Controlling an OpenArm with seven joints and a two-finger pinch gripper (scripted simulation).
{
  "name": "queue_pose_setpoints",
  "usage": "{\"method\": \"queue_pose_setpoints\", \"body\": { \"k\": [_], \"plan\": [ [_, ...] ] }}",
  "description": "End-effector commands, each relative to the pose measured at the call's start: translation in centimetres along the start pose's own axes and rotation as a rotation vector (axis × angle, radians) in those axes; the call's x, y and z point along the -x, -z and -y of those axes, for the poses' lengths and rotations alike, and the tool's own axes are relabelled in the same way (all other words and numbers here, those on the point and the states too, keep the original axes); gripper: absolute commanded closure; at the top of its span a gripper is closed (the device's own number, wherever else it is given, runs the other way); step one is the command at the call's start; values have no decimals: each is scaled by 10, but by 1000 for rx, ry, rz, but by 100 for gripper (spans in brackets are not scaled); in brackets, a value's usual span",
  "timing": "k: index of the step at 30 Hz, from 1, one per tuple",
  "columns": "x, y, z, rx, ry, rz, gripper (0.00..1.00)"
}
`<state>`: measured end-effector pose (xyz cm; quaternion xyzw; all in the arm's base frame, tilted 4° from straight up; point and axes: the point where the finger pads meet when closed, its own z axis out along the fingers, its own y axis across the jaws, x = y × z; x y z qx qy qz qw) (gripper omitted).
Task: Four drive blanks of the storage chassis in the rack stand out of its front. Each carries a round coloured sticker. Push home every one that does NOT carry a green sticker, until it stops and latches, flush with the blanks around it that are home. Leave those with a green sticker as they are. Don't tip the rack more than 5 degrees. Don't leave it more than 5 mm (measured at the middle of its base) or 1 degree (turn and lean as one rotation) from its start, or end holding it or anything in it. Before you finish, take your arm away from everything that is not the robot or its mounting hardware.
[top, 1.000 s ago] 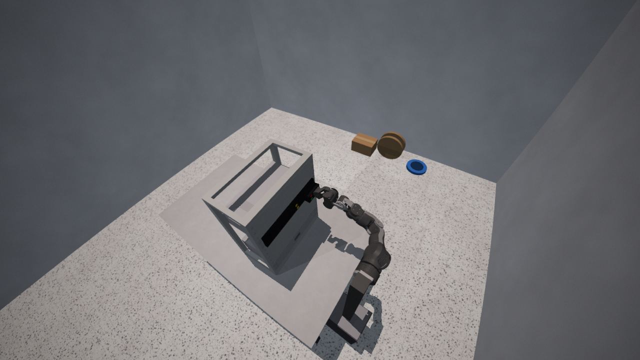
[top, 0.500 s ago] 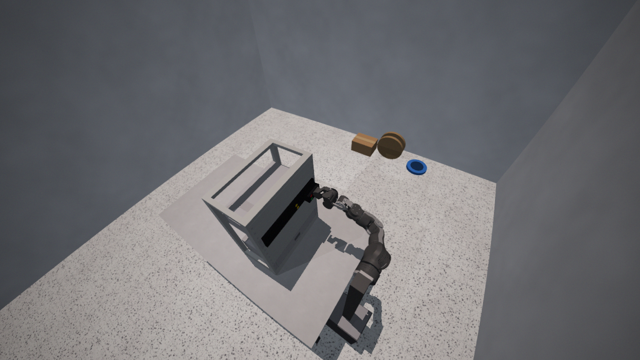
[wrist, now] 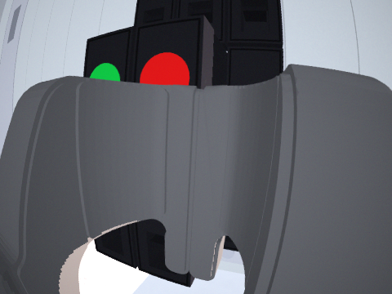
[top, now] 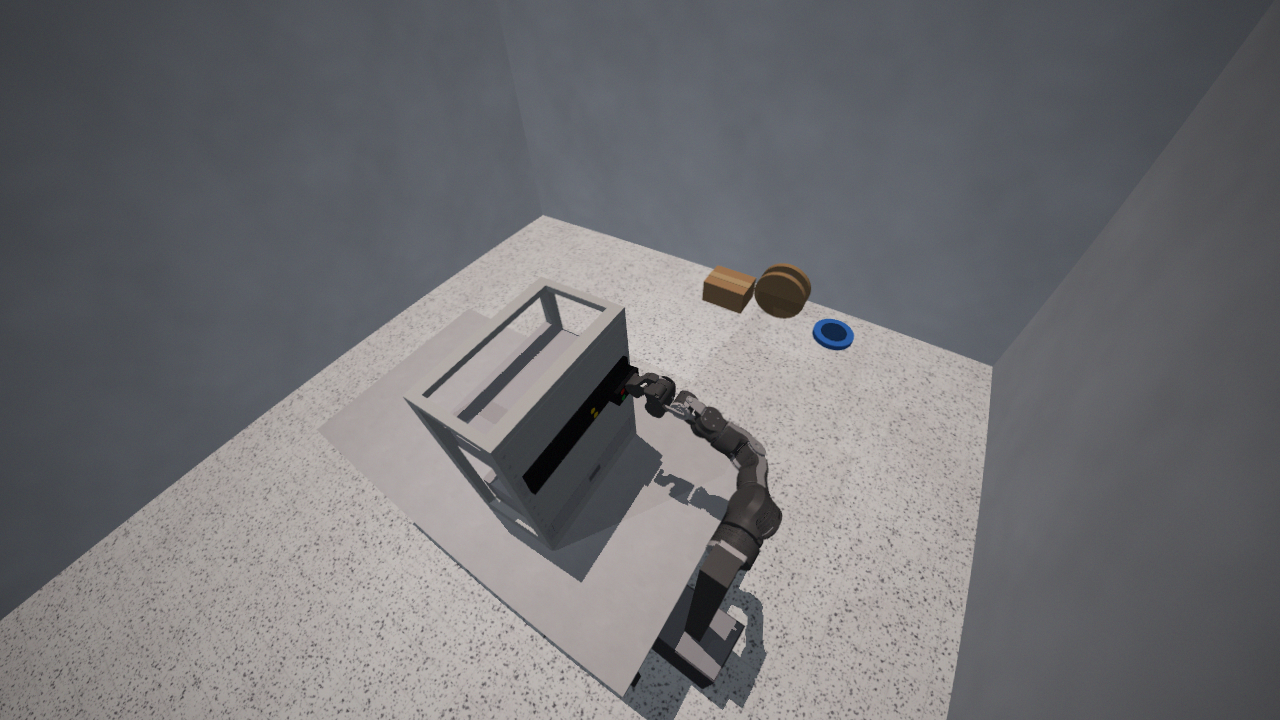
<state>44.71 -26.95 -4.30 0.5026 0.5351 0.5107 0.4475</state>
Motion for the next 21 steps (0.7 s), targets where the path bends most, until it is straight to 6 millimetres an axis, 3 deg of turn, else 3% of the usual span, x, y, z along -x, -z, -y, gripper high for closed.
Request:
{"method": "queue_pose_setpoints", "body": {
  "k": [1,21],
  "plan": [
    [-1,-2,-1,-1,3,-2,100],
    [-1,-18,-1,-2,3,-2,100]
  ]
}}
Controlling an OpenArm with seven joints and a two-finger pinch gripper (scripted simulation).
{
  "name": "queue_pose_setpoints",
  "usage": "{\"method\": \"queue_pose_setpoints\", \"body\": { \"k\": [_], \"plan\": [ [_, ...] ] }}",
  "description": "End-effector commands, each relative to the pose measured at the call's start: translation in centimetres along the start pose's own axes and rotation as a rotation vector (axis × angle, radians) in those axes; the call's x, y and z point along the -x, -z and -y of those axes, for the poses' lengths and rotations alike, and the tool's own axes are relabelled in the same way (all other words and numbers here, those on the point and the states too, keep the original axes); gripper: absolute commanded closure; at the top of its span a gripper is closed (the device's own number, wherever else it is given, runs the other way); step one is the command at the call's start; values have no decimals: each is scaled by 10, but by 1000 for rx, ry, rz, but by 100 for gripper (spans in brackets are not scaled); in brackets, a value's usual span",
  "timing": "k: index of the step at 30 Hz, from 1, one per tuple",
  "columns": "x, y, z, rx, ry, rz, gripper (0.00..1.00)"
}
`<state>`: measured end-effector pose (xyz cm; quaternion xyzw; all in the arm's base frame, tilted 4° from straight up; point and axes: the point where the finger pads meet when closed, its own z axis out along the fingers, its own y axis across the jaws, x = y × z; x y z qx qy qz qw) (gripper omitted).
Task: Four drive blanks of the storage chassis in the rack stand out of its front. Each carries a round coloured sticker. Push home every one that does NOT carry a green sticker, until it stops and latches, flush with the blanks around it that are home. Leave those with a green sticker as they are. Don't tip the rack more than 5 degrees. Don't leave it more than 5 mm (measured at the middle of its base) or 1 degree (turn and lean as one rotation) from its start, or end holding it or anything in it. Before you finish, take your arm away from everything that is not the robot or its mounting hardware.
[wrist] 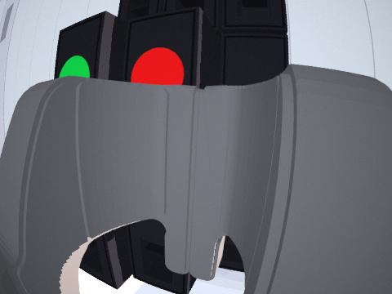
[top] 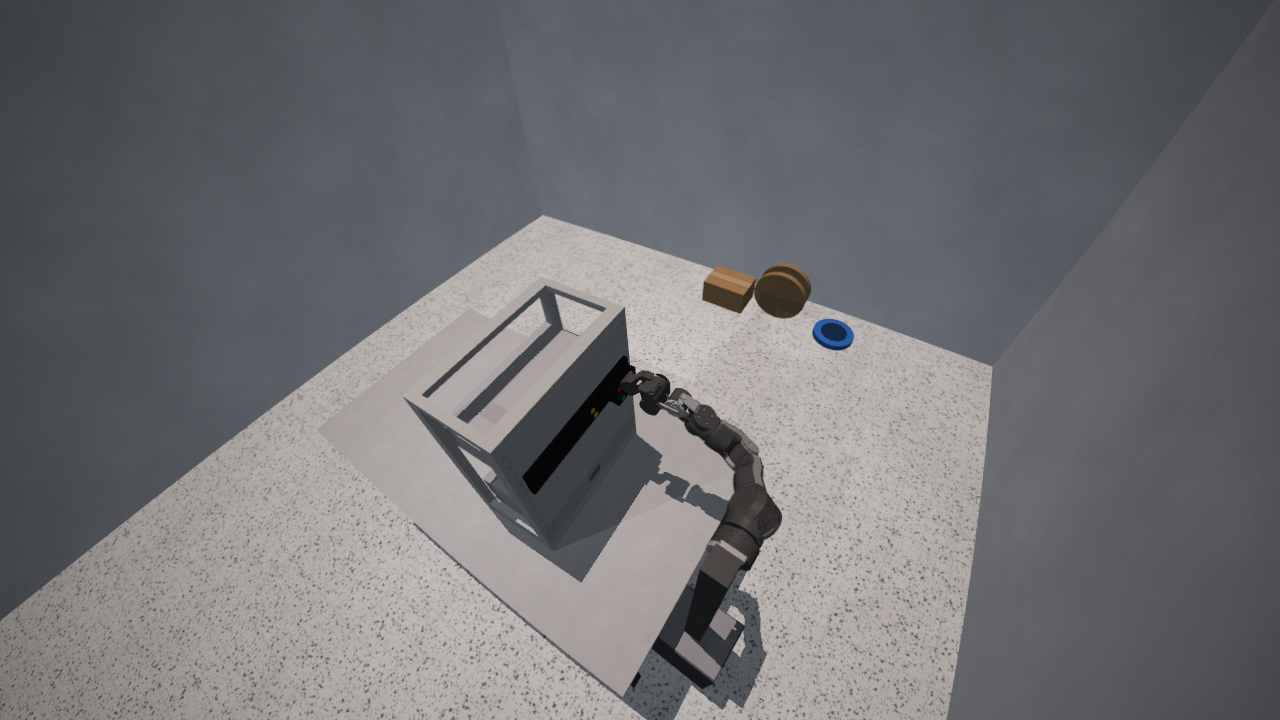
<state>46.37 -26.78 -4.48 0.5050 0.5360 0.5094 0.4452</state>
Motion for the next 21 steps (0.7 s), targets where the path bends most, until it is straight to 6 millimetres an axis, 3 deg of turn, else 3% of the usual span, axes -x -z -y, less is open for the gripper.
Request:
{"method": "queue_pose_setpoints", "body": {
  "k": [1,21],
  "plan": [
    [-1,-2,-1,5,6,-3,100],
    [-2,-12,-2,6,7,-4,100]
  ]
}}
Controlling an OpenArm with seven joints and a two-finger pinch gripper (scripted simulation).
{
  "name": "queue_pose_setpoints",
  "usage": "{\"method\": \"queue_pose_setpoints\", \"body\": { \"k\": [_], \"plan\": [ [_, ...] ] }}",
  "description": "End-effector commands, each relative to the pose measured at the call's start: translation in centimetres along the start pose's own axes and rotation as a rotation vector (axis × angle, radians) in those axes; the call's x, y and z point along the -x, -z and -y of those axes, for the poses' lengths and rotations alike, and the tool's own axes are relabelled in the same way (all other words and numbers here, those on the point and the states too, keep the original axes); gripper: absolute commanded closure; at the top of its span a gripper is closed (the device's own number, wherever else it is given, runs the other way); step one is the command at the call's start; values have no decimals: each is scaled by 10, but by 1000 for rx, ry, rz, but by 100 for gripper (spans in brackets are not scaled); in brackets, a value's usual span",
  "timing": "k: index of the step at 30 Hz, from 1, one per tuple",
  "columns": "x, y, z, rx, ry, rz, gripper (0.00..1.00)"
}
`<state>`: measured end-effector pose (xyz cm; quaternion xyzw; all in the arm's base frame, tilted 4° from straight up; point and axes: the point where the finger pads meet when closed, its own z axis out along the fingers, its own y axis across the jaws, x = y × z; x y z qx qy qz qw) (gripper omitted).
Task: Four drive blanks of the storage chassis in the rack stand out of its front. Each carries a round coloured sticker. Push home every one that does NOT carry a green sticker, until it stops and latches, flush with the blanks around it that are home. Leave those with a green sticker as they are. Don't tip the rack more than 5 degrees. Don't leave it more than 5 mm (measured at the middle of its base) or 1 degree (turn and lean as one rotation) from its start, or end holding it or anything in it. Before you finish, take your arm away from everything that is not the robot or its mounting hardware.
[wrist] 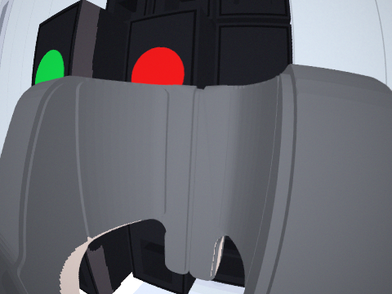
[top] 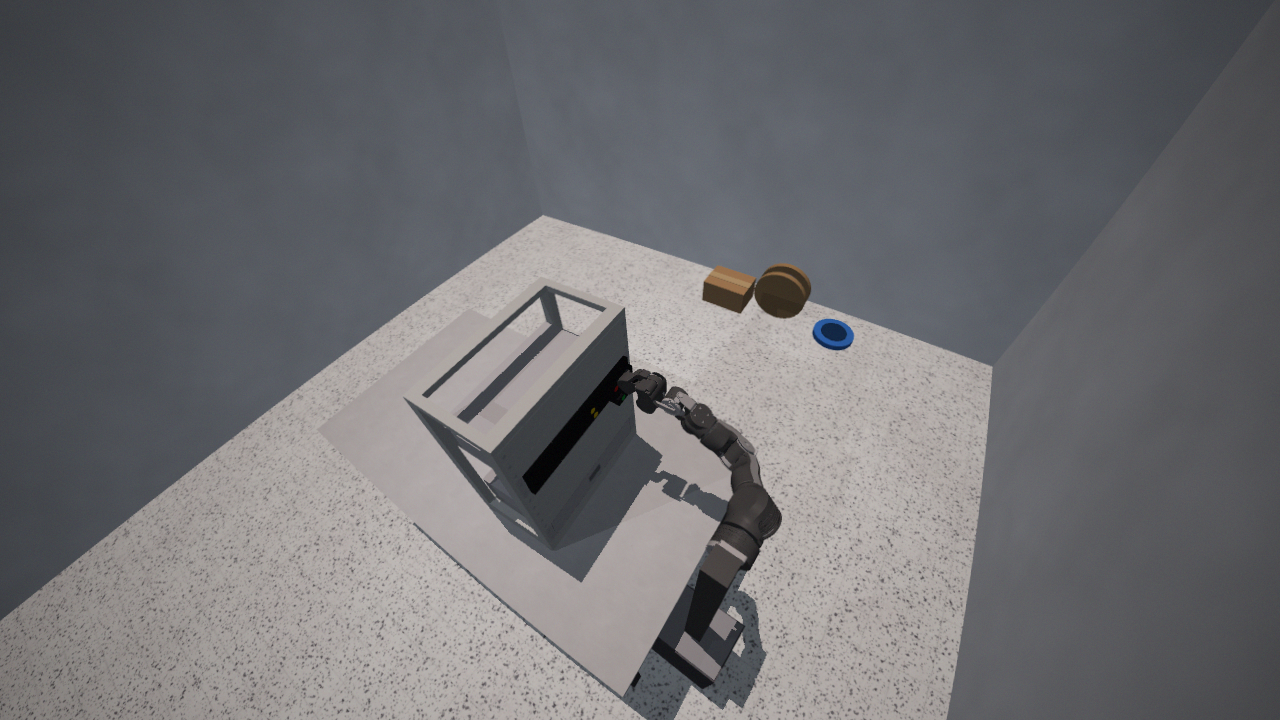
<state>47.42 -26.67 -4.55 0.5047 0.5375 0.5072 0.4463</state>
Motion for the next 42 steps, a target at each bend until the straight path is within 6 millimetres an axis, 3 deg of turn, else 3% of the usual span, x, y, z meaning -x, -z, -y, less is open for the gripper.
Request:
{"method": "queue_pose_setpoints", "body": {
  "k": [1,42],
  "plan": [
    [-2,-1,-2,9,2,-5,100],
    [-3,-7,-3,7,1,-5,100]
  ]
}}
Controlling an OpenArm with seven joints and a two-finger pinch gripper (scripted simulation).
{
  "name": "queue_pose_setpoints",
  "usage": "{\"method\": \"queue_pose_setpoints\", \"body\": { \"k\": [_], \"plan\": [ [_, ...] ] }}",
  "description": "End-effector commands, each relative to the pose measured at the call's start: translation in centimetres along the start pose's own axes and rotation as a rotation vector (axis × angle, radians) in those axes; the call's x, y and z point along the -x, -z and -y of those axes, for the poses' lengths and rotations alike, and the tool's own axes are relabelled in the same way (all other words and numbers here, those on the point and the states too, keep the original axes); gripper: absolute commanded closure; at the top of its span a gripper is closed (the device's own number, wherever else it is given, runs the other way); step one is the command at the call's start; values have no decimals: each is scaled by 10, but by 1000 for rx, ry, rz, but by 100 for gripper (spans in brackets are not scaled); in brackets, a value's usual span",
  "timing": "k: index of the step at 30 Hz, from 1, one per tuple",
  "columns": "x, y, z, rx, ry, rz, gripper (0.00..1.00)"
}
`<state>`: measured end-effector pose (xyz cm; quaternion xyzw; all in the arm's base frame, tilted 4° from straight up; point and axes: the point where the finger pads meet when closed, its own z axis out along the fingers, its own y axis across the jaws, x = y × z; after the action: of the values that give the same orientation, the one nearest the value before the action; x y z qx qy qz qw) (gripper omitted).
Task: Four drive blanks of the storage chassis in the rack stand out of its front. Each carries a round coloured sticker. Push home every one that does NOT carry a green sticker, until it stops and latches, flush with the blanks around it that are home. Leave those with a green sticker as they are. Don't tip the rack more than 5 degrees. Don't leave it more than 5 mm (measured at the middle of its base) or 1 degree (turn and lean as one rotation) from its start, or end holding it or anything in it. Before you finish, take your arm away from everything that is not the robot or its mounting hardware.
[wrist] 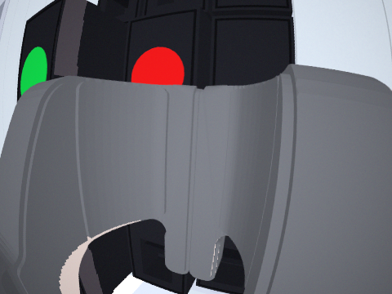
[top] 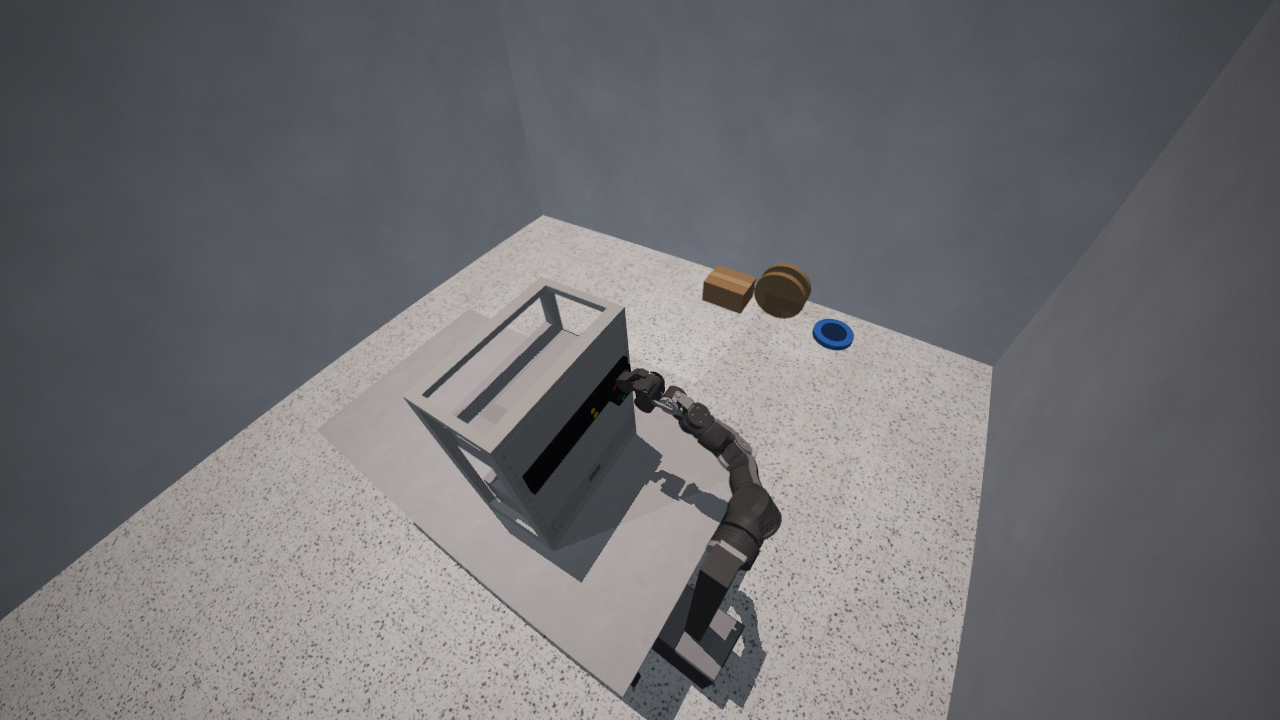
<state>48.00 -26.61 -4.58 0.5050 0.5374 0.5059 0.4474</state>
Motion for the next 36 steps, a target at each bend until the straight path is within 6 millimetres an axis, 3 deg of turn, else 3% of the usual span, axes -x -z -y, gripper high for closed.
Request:
{"method": "queue_pose_setpoints", "body": {
  "k": [1,36],
  "plan": [
    [-3,-2,-2,8,0,-8,100],
    [-5,-9,-3,7,0,-8,100]
  ]
}}
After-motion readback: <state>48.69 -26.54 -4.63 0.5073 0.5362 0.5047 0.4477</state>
